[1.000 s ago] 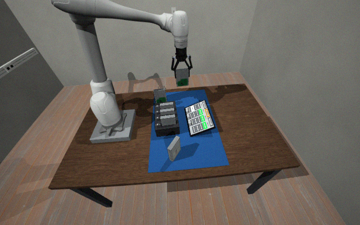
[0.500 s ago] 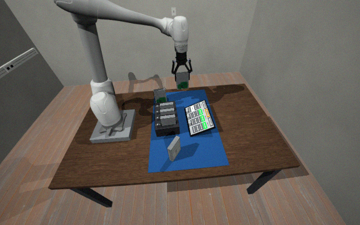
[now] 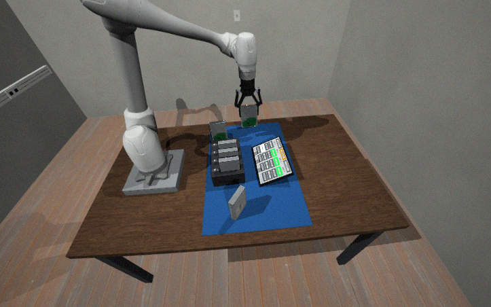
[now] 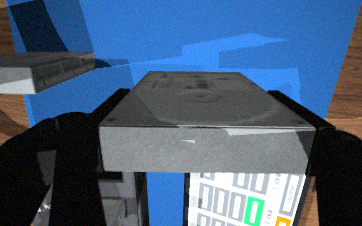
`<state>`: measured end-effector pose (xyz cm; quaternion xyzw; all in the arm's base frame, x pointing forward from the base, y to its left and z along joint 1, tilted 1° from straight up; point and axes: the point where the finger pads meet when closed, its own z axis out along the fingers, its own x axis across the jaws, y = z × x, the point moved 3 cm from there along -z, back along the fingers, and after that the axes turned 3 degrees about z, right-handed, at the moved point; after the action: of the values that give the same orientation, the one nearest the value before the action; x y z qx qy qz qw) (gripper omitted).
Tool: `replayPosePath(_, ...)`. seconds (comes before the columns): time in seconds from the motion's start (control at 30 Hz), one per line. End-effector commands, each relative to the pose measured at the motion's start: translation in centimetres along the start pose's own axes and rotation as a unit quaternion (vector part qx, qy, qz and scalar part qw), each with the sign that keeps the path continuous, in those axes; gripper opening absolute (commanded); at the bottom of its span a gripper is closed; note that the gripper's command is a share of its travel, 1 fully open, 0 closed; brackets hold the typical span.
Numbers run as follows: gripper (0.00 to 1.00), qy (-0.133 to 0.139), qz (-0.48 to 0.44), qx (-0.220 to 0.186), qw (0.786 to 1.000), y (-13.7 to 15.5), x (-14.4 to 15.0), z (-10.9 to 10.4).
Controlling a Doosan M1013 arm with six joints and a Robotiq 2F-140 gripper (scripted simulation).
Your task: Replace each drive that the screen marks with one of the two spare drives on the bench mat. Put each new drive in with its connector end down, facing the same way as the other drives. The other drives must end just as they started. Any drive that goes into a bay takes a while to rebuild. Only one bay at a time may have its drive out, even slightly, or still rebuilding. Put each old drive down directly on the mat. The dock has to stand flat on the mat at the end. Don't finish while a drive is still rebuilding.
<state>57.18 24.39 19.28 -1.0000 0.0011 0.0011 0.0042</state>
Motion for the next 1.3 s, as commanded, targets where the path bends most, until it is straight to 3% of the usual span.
replayPosePath(0.0, 0.10, 0.001, 0.000, 0.000, 1.000, 0.0, 0.0, 0.7)
replayPosePath(0.43, 0.10, 0.001, 0.000, 0.000, 1.000, 0.0, 0.1, 4.5)
replayPosePath(1.27, 0.10, 0.001, 0.000, 0.000, 1.000, 0.0, 0.1, 7.2)
